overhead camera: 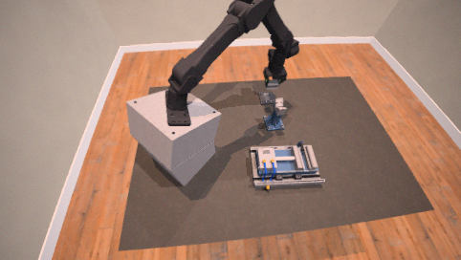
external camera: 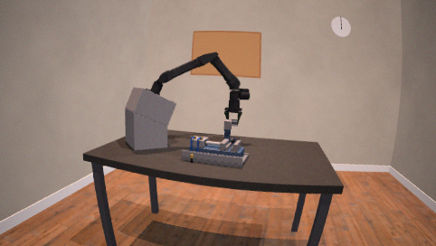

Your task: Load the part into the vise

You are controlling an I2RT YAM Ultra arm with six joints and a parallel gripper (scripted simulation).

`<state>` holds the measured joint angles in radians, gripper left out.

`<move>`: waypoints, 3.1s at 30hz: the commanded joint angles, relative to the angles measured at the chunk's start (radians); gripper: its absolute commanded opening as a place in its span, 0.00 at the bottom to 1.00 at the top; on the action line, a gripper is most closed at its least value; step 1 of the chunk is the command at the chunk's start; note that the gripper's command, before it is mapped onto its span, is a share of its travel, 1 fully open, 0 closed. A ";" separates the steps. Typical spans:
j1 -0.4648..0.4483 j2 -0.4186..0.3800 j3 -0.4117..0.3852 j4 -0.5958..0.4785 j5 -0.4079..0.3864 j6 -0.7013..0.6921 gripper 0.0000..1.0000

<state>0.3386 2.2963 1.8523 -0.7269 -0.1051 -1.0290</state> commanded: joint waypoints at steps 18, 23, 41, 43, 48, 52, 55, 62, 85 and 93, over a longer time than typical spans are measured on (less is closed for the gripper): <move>-0.031 -0.197 0.040 -0.201 -0.020 -0.024 0.00; -0.035 -0.223 0.055 -0.243 -0.022 -0.028 0.00; -0.038 -0.248 0.083 -0.297 -0.024 -0.030 0.00; -0.038 -0.248 0.083 -0.298 -0.024 -0.030 0.00; -0.038 -0.248 0.083 -0.298 -0.024 -0.030 0.00; -0.038 -0.248 0.083 -0.298 -0.024 -0.030 0.00; -0.038 -0.248 0.083 -0.298 -0.024 -0.030 0.00; -0.038 -0.248 0.083 -0.298 -0.024 -0.030 0.00; -0.041 -0.249 0.083 -0.298 -0.024 -0.031 0.00; -0.049 -0.251 0.070 -0.287 -0.027 -0.043 0.00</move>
<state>0.3058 2.0823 1.9026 -1.0103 -0.1177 -1.0615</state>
